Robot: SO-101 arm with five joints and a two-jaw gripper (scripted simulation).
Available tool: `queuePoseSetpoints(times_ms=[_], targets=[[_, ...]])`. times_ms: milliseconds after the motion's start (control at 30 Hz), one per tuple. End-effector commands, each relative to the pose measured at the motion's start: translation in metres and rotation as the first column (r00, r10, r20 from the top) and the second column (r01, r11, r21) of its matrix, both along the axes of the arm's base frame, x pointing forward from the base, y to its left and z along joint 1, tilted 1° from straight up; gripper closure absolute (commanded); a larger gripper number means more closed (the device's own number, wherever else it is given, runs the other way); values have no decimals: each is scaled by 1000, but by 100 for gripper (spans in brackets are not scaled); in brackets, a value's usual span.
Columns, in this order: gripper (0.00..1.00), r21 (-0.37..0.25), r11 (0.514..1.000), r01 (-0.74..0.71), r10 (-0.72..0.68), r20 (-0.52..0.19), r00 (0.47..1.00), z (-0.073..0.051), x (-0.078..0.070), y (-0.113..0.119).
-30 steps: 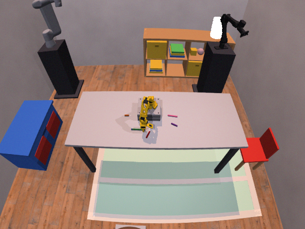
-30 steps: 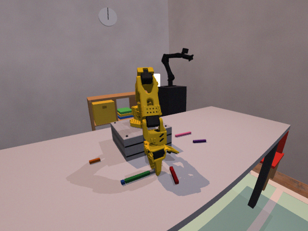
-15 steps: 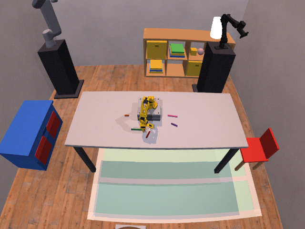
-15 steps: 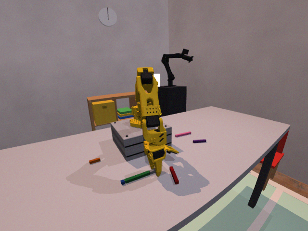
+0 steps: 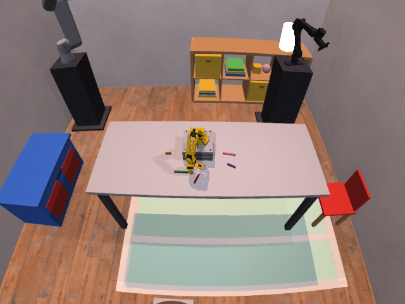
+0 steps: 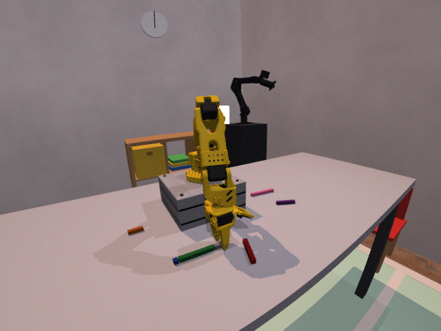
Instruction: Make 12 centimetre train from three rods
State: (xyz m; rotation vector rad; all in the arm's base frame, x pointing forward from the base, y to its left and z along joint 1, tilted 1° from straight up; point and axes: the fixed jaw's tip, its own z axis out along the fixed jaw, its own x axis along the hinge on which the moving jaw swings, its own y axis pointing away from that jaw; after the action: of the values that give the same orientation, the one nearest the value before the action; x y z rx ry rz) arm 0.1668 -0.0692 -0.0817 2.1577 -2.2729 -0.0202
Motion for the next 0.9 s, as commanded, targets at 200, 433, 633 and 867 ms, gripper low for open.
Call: queuePoseSetpoints(times_ms=[200, 433, 633, 867], targets=[[83, -6, 1000, 1, -1, 18, 1000, 2, 2, -2], [83, -6, 1000, 1, -1, 18, 1000, 2, 2, -2], [83, -6, 1000, 1, -1, 18, 1000, 3, 2, -2], [83, -6, 1000, 1, -1, 18, 1000, 10, 2, -2]])
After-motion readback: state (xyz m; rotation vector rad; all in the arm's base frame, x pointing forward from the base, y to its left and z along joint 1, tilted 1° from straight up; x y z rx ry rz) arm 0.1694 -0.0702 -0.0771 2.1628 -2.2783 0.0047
